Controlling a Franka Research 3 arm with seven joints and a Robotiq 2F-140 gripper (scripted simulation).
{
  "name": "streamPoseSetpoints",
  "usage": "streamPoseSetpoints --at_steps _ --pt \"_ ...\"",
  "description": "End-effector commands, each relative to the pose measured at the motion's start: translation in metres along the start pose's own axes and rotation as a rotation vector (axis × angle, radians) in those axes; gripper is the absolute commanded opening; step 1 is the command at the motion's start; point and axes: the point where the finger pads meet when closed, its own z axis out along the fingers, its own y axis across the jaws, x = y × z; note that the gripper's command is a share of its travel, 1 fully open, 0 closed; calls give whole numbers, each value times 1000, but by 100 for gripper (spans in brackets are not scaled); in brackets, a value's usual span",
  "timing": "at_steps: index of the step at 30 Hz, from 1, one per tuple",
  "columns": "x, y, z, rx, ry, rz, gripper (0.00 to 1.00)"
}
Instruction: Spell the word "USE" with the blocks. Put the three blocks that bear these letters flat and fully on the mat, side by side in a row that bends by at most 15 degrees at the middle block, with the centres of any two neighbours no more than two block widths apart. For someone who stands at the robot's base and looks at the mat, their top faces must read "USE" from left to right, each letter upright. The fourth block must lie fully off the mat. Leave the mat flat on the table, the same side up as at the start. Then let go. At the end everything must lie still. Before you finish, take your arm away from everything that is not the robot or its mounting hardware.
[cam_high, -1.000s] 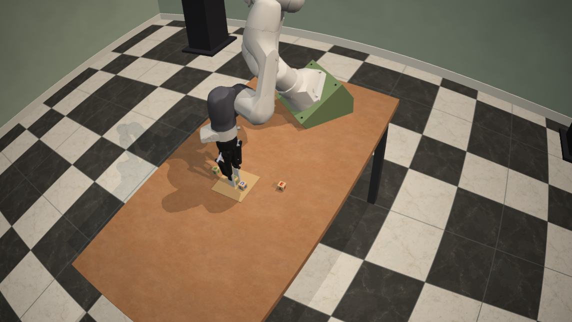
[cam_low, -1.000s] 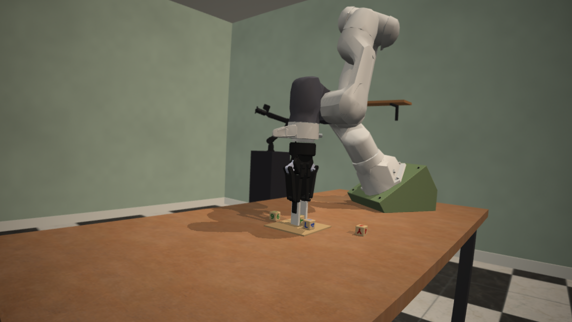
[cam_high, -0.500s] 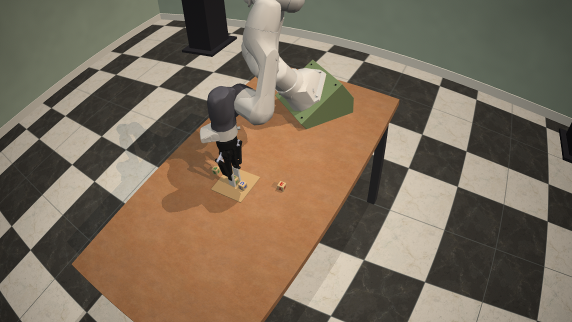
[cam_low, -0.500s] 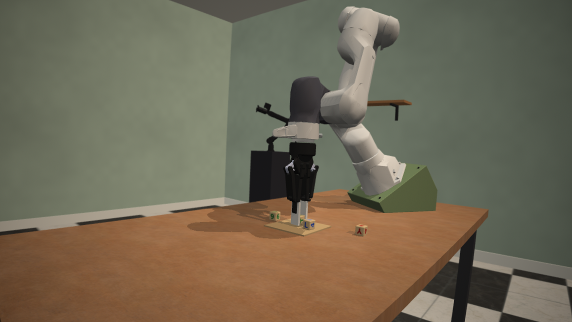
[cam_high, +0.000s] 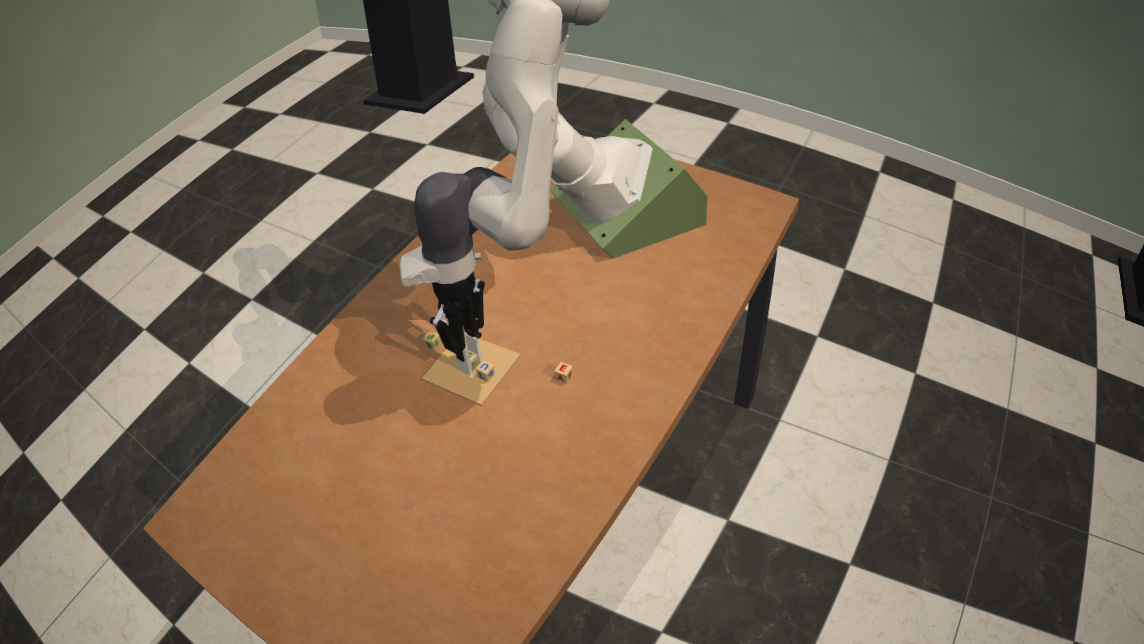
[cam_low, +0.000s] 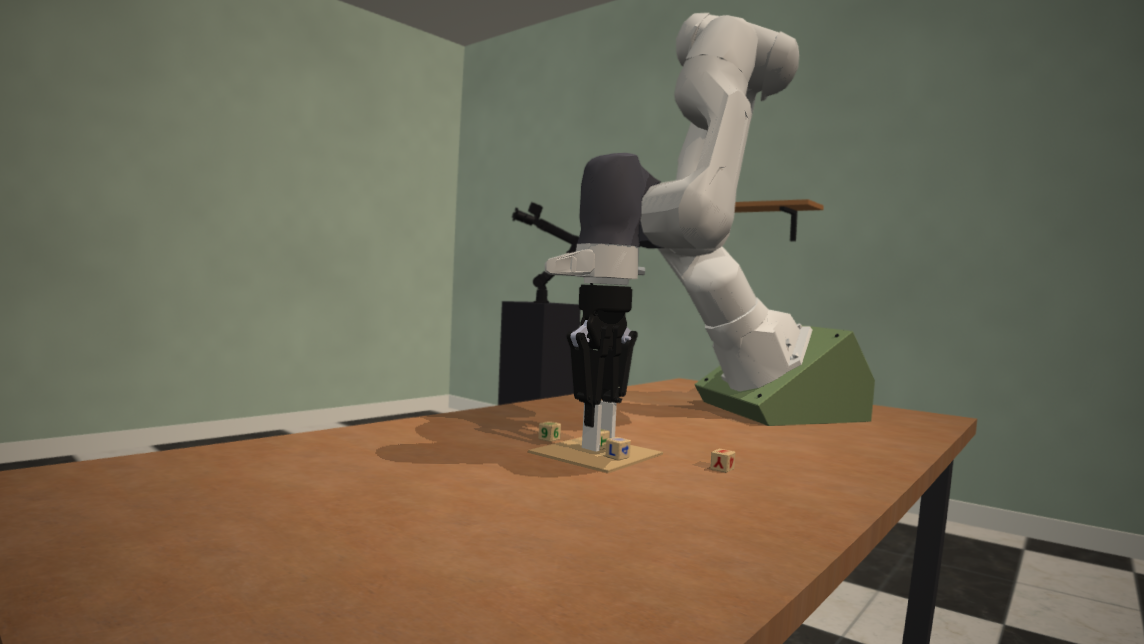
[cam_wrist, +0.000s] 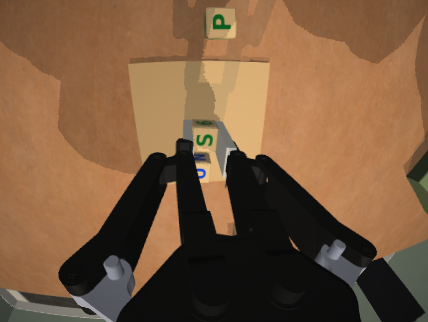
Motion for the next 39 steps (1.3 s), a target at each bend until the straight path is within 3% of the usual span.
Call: streamPoseSetpoints --at_steps 1,39 --pt "0 1 0 0 1 -5 13" --pt "0 1 5 0 1 -5 13"
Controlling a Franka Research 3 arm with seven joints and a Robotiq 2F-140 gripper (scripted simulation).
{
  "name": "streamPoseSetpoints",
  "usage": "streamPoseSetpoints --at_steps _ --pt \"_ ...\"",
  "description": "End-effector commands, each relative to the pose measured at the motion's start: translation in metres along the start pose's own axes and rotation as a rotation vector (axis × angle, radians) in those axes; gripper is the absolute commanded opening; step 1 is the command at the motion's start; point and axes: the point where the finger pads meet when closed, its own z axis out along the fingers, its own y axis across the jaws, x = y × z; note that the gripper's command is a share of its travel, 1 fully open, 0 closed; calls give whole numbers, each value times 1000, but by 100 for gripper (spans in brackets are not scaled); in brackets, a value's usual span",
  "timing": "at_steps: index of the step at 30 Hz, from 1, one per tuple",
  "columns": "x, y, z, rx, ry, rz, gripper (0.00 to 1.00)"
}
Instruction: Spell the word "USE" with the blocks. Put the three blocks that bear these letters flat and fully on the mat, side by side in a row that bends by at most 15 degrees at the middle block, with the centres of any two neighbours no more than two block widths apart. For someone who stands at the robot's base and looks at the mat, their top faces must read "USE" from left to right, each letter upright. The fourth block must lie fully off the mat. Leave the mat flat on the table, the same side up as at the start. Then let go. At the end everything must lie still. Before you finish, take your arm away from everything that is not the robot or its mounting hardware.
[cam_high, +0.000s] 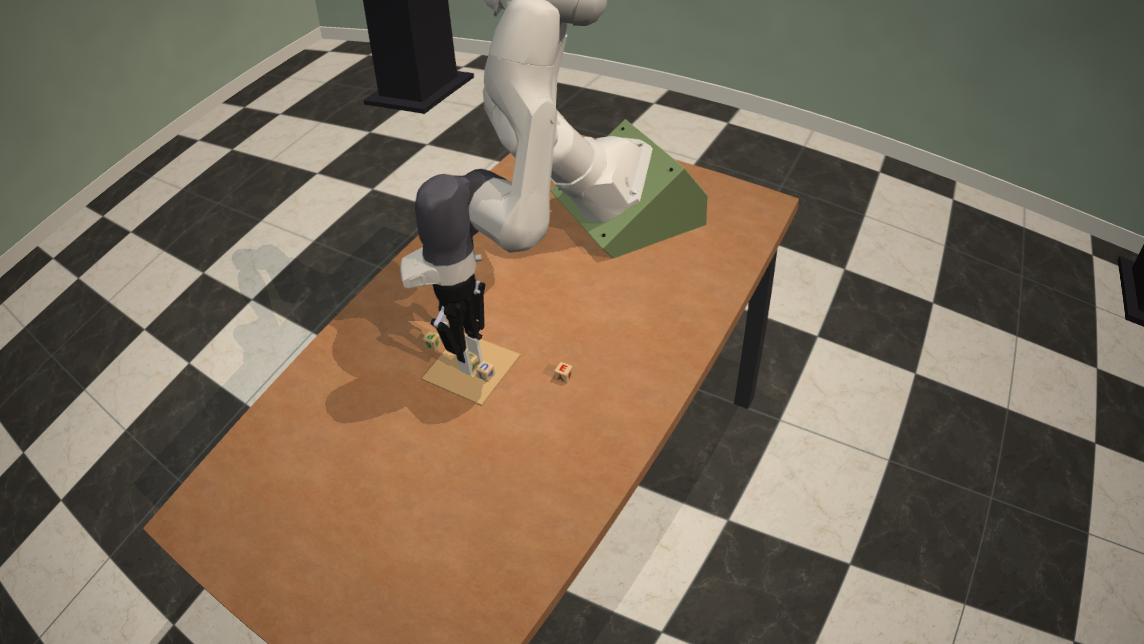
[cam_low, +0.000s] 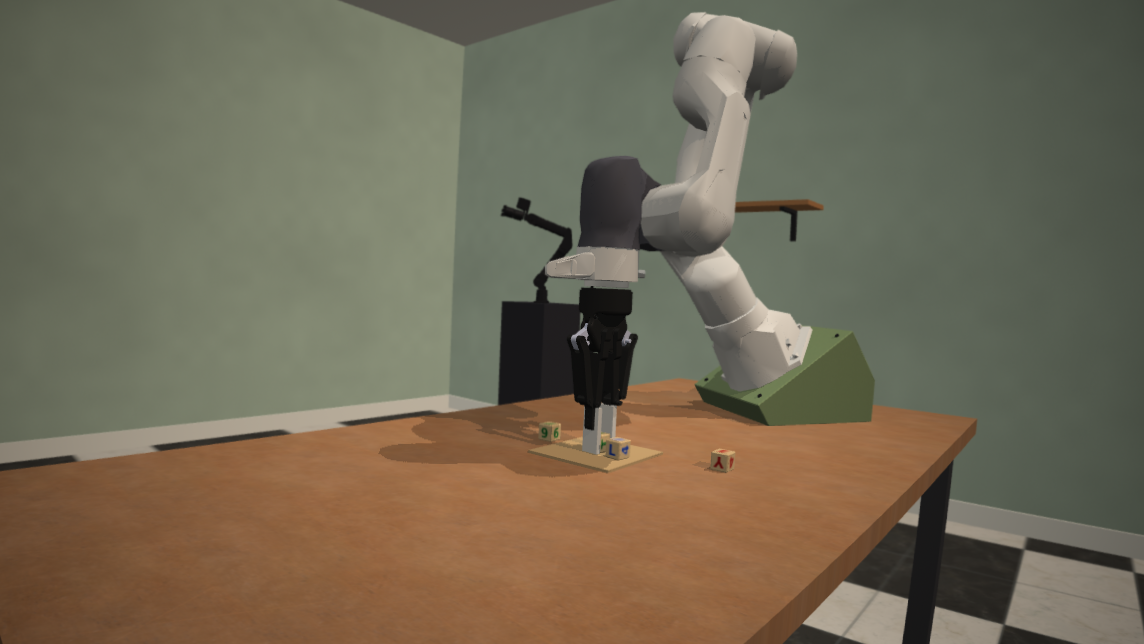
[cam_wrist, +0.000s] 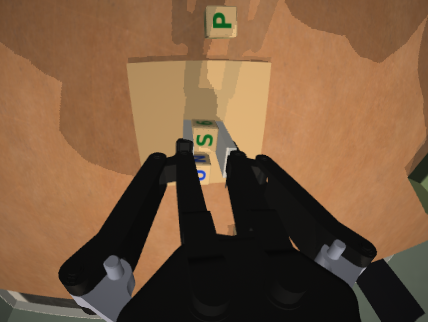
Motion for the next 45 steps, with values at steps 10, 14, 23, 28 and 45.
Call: streamPoseSetpoints --at_steps 10,14,23,28,45 --pt "1 0 1 1 1 -4 13" --pt "1 0 1 1 1 -4 13" --pt "1 0 1 1 1 -4 13" --pt "1 0 1 1 1 -4 13" --pt "1 0 1 1 1 -4 22"
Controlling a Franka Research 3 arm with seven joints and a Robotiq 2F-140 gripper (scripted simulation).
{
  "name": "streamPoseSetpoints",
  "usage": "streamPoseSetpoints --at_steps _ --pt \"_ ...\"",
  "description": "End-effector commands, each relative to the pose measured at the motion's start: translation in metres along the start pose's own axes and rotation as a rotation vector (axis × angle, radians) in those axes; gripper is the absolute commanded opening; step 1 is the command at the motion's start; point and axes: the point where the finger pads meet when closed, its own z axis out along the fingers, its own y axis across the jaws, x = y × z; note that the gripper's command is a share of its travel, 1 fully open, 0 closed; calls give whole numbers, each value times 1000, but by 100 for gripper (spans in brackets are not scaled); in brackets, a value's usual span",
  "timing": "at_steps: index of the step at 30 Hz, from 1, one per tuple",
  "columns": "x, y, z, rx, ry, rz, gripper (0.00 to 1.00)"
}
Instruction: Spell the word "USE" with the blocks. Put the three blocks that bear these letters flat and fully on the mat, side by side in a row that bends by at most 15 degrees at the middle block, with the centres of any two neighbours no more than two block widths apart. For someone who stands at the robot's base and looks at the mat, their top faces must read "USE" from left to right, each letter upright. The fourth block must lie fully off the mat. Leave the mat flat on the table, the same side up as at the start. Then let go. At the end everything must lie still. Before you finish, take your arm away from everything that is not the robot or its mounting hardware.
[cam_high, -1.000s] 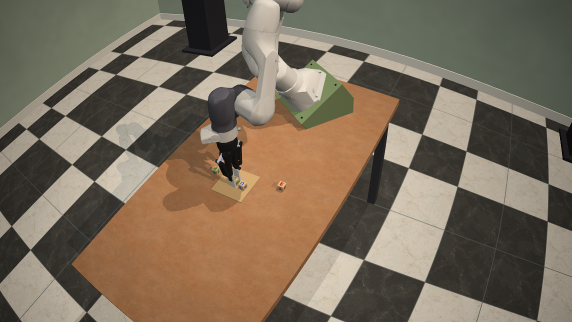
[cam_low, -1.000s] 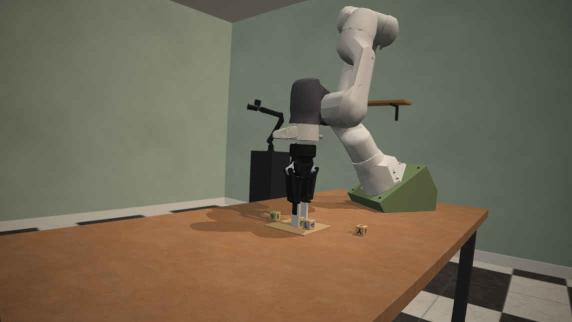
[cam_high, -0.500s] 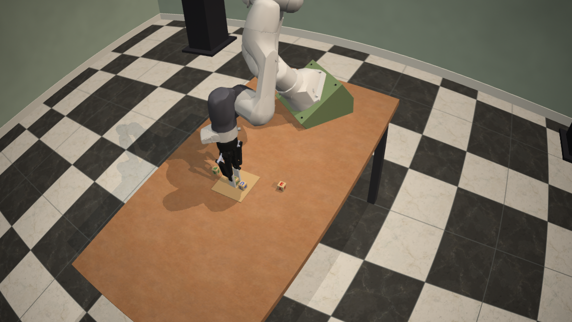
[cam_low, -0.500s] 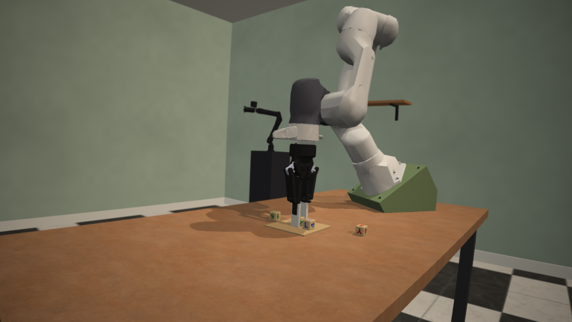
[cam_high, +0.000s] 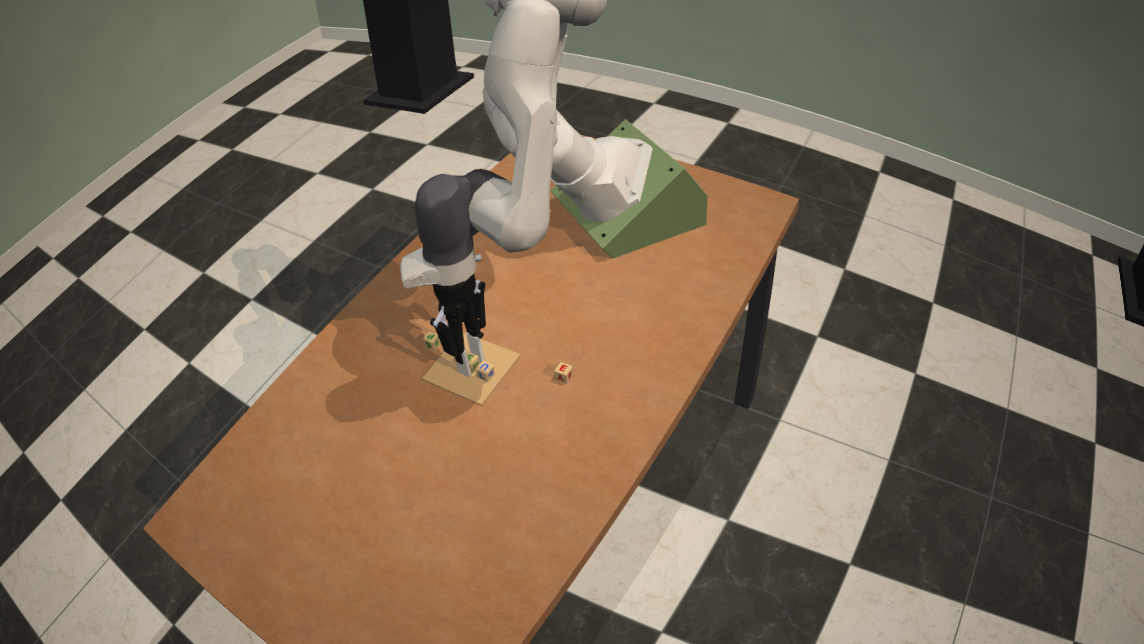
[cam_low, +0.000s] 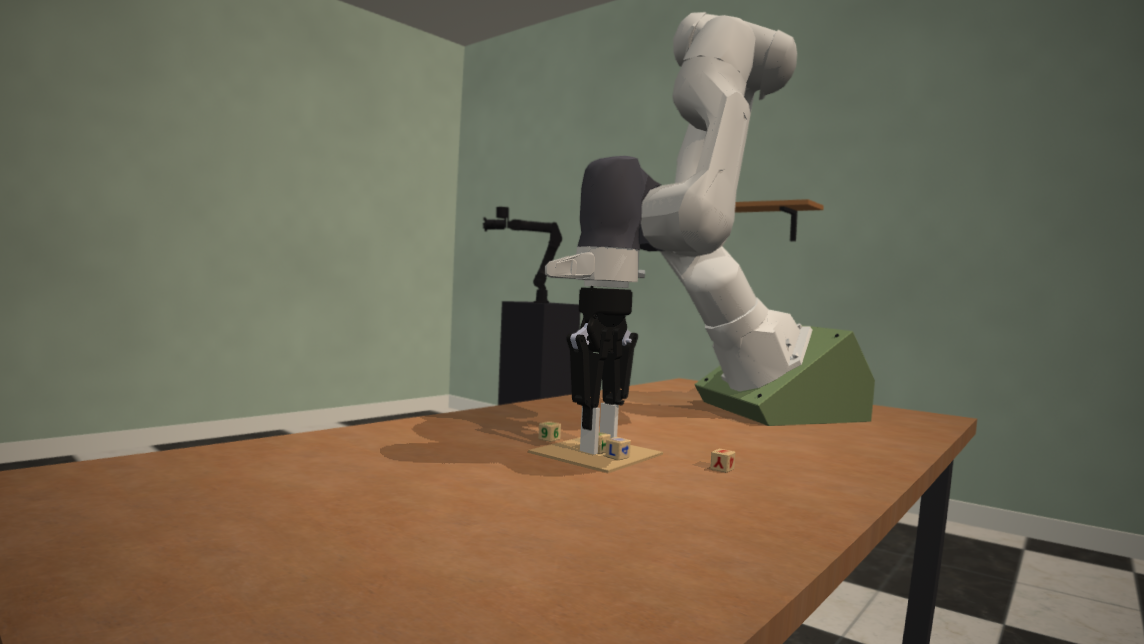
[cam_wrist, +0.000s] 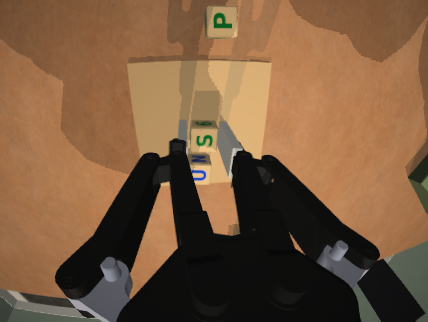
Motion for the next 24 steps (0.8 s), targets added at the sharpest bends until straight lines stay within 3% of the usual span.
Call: streamPoseSetpoints --at_steps 1,16,24 --pt "1 1 1 -1 1 -4 22" --pt "1 1 -1 -1 1 -4 25" --pt "1 1 -25 -1 1 -4 25"
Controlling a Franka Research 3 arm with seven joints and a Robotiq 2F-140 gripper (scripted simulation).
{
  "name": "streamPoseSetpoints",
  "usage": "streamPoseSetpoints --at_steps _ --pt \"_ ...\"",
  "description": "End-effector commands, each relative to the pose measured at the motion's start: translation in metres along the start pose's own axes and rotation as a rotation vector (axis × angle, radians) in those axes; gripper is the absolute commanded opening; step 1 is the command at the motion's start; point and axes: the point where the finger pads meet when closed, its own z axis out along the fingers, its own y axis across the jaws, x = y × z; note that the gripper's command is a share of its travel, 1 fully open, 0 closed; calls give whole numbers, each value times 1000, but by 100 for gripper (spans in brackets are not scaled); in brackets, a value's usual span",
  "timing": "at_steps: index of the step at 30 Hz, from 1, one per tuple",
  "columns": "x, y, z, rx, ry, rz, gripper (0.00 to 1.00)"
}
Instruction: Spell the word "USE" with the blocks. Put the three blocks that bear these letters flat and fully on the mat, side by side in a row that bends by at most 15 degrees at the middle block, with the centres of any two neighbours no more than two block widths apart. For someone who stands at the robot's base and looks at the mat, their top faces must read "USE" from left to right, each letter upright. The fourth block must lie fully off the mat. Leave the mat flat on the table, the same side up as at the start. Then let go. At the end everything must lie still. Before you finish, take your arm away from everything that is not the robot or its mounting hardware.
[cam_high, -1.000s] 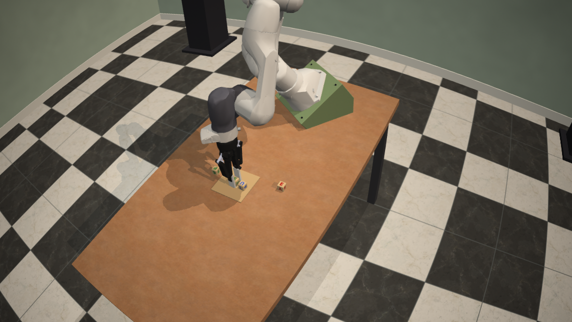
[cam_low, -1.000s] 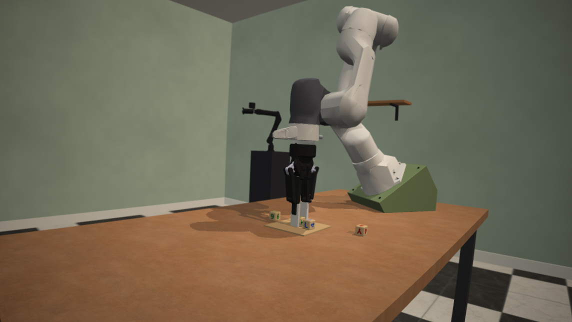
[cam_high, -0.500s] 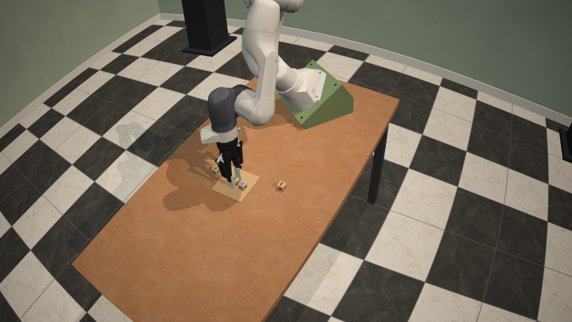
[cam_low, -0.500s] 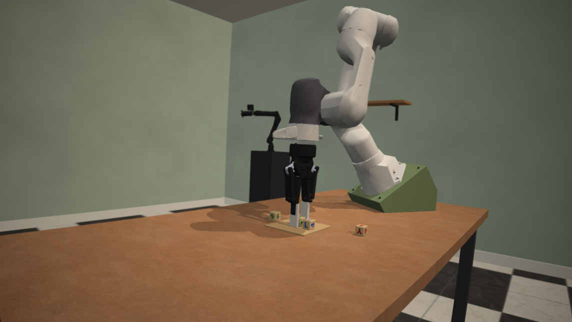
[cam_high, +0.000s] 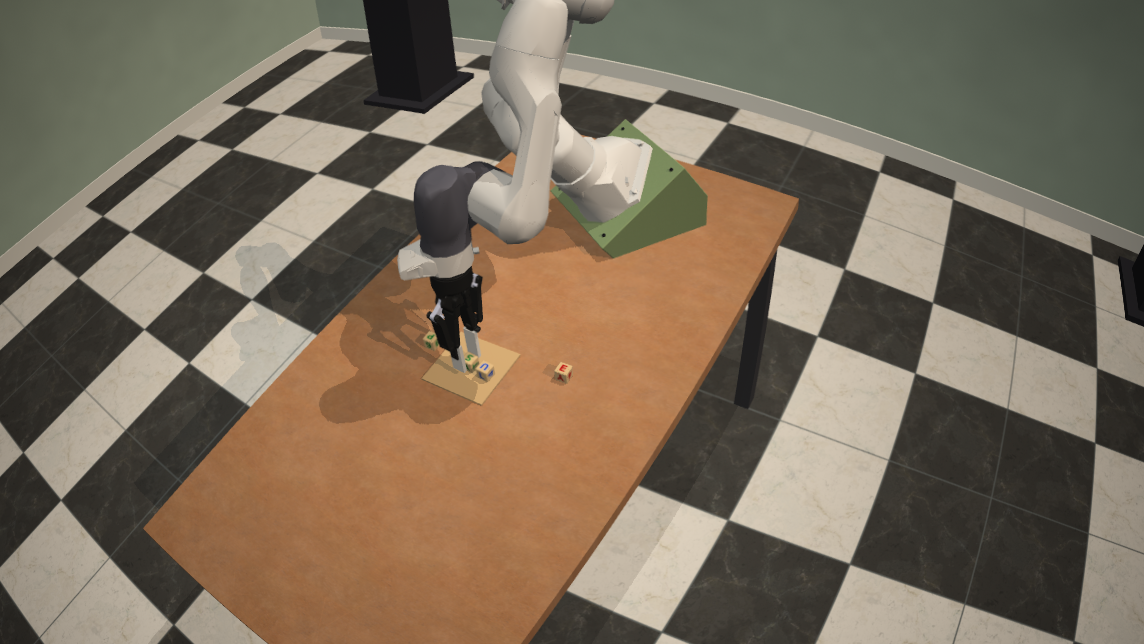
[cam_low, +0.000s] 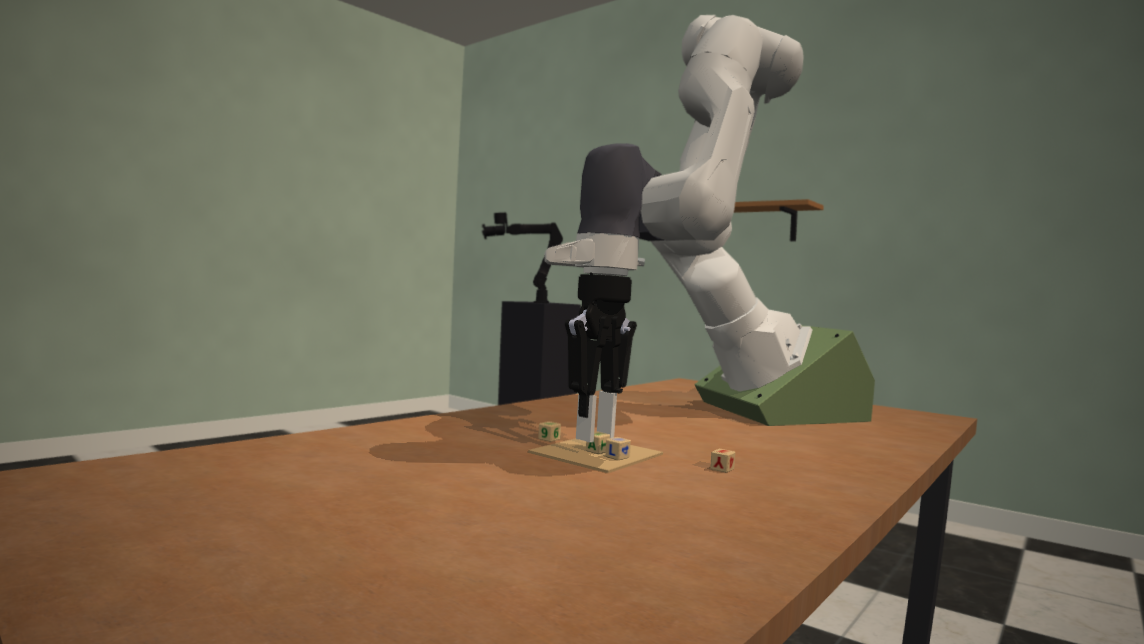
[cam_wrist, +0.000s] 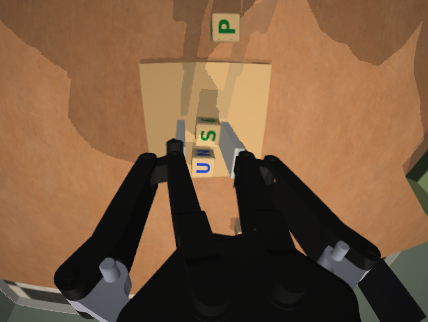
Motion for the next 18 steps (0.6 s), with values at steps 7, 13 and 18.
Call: streamPoseSetpoints --at_steps 7,13,18 --pt "-1 6 -34 -20 -2 1 25" --pt "-1 5 -62 -20 -2 1 25" --pt "-1 5 -71 -20 -2 1 25"
